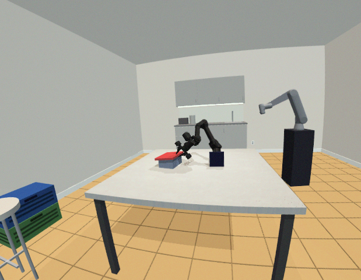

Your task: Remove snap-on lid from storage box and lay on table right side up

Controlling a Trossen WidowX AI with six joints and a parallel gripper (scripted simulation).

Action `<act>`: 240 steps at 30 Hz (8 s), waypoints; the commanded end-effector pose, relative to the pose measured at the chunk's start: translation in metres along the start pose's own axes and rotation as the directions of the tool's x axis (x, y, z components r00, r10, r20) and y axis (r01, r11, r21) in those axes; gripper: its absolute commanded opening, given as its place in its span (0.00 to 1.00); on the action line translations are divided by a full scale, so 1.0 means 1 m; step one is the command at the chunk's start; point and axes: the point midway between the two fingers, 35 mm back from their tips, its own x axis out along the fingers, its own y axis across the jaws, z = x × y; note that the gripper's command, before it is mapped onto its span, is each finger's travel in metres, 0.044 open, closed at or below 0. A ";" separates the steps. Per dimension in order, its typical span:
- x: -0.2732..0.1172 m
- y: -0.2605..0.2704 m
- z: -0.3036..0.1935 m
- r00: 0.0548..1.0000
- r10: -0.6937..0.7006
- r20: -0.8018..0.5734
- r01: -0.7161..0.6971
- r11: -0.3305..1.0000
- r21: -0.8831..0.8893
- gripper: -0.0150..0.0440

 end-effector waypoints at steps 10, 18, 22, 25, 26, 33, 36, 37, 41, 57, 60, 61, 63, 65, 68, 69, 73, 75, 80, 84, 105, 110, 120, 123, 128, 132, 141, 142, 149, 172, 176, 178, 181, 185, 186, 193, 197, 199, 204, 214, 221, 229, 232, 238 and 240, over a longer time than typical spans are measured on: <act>0.002 0.001 0.000 1.000 0.000 0.000 0.000 1.000 -0.001 0.25; 0.000 0.002 0.000 1.000 0.003 0.000 -0.003 1.000 0.000 0.25; -0.003 0.006 0.000 1.000 0.002 -0.001 -0.002 1.000 0.000 0.25; -0.006 0.010 0.000 1.000 0.002 -0.001 -0.002 1.000 0.001 0.25; -0.006 0.011 0.000 1.000 0.002 -0.001 -0.002 1.000 0.001 0.25; -0.011 0.019 0.000 1.000 0.002 -0.001 -0.002 1.000 0.001 0.25; -0.013 0.022 0.000 1.000 0.002 -0.001 -0.002 1.000 0.001 0.25; -0.014 0.024 0.000 1.000 0.002 -0.001 -0.002 1.000 0.001 0.25; -0.016 0.029 0.000 1.000 0.002 -0.001 -0.002 1.000 0.001 0.25; -0.023 0.050 0.000 1.000 0.002 -0.002 -0.002 1.000 0.002 0.25; -0.024 0.054 0.000 1.000 0.002 -0.002 -0.002 1.000 0.002 0.25; -0.025 0.056 0.000 1.000 0.002 -0.002 -0.002 1.000 0.002 0.25; -0.025 0.059 0.000 1.000 0.002 -0.002 -0.002 1.000 0.002 0.25; -0.026 0.062 0.000 1.000 0.002 -0.002 -0.002 1.000 0.002 0.25; -0.026 0.066 0.000 1.000 0.002 -0.002 -0.002 1.000 0.002 0.25; -0.026 0.068 0.000 1.000 0.002 -0.002 -0.002 1.000 0.002 0.25; -0.027 0.074 0.000 1.000 0.002 -0.002 -0.002 1.000 0.002 0.25; -0.027 0.078 0.000 1.000 0.002 -0.002 -0.002 1.000 0.002 0.25; -0.028 0.086 0.000 1.000 0.002 -0.002 -0.002 1.000 0.003 0.25; -0.028 0.092 0.000 1.000 0.002 -0.002 -0.002 1.000 0.003 0.25; -0.045 0.114 0.000 1.000 0.002 -0.002 -0.002 1.000 0.003 0.25; -0.049 0.119 0.000 1.000 0.002 -0.003 -0.002 1.000 0.003 0.25; -0.057 0.129 0.000 1.000 0.002 -0.003 -0.002 1.000 0.003 0.25; -0.060 0.132 0.000 1.000 0.001 -0.003 -0.001 1.000 0.003 0.25; -0.064 0.137 0.000 1.000 0.001 -0.003 -0.001 1.000 0.003 0.25; -0.067 0.139 0.000 1.000 0.001 -0.003 -0.001 1.000 0.003 0.25; -0.064 0.132 0.014 1.000 0.001 -0.003 -0.001 1.000 0.002 0.25; -0.064 0.132 0.016 1.000 0.001 -0.003 -0.001 1.000 0.002 0.25; -0.065 0.131 0.030 1.000 0.001 -0.003 -0.001 1.000 0.001 0.25; -0.068 0.128 0.076 1.000 0.000 -0.002 0.000 1.000 -0.001 0.25; -0.068 0.128 0.084 1.000 0.000 -0.002 0.000 1.000 -0.002 0.25; -0.068 0.128 0.087 1.000 0.000 -0.002 0.000 1.000 -0.002 0.25; -0.069 0.127 0.093 1.000 0.000 -0.002 0.000 1.000 -0.002 0.25; -0.069 0.127 0.101 1.000 0.000 -0.002 0.000 1.000 -0.003 0.25; -0.069 0.127 0.103 1.000 0.000 -0.002 0.000 1.000 -0.003 0.25; -0.070 0.126 0.117 1.000 0.000 -0.002 0.000 1.000 -0.003 0.25; -0.071 0.126 0.125 1.000 0.000 -0.002 0.000 1.000 -0.004 0.25; -0.071 0.125 0.129 1.000 0.000 -0.002 0.000 1.000 -0.004 0.25; -0.072 0.125 0.139 1.000 0.000 -0.002 0.000 1.000 -0.004 0.25; -0.073 0.124 0.159 1.000 -0.001 -0.001 0.001 1.000 -0.005 0.25; -0.074 0.123 0.173 1.000 -0.001 -0.001 0.001 1.000 -0.006 0.25; -0.075 0.122 0.189 1.000 -0.001 -0.001 0.001 1.000 -0.006 0.25; -0.075 0.122 0.195 1.000 -0.001 -0.001 0.001 1.000 -0.007 0.25; -0.076 0.121 0.207 1.000 -0.001 -0.001 0.001 1.000 -0.007 0.25; -0.076 0.121 0.211 1.000 -0.001 -0.001 0.001 1.000 -0.007 0.25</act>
